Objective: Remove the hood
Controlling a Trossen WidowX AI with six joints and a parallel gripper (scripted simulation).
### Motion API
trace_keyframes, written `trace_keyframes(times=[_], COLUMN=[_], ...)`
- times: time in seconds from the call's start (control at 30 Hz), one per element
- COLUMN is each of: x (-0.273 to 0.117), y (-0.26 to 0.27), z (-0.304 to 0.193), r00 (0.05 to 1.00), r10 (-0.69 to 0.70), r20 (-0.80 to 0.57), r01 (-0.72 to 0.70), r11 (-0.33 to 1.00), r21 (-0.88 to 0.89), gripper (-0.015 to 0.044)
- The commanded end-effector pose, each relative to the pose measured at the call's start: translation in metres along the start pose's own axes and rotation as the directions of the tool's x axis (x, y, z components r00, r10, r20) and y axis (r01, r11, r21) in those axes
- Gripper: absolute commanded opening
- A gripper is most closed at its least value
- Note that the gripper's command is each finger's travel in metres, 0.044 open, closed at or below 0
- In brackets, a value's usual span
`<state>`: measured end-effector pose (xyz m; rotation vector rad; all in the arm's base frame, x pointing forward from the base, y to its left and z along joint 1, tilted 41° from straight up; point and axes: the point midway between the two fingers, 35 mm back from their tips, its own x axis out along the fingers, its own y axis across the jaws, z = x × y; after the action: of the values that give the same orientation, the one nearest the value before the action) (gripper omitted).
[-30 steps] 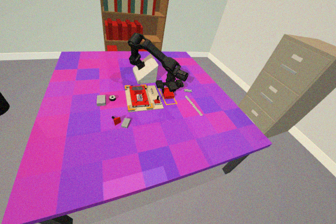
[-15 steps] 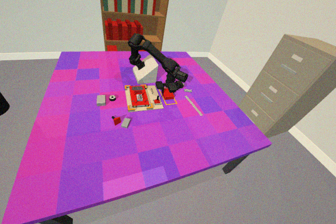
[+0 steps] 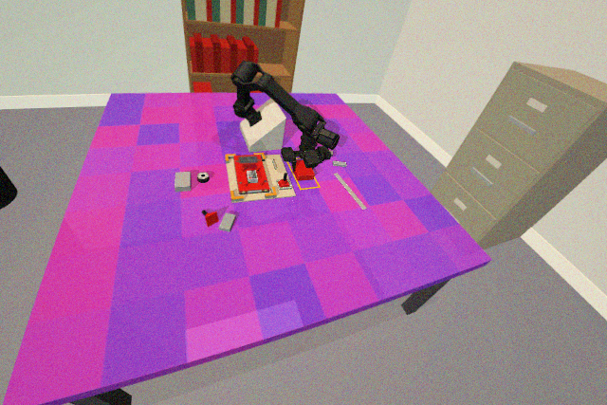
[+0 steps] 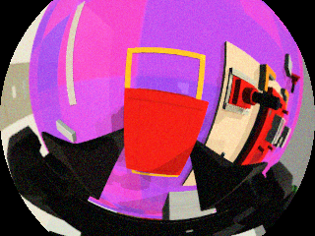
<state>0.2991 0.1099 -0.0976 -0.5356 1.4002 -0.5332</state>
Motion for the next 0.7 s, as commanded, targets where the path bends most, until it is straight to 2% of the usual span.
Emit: trace_keyframes(times=[0.0, 0.2, 0.3, 0.5, 0.67], x=[0.0, 0.0, -0.013, -0.07, -0.072], y=[0.0, 0.0, 0.001, 0.001, 0.001], z=[0.0, 0.0, 0.001, 0.0, 0.0], r00=[1.0, 1.0, 1.0, 1.0, 1.0], r10=[0.0, 0.0, 0.0, -0.004, -0.005], r20=[0.0, 0.0, 0.0, -0.002, -0.002], r01=[0.0, 0.0, 0.0, 0.004, 0.005], r11=[1.0, 1.0, 1.0, 1.0, 1.0], r21=[0.0, 0.0, 0.0, -0.001, 0.0], gripper=[0.0289, 0.044, 0.044, 0.044, 0.044])
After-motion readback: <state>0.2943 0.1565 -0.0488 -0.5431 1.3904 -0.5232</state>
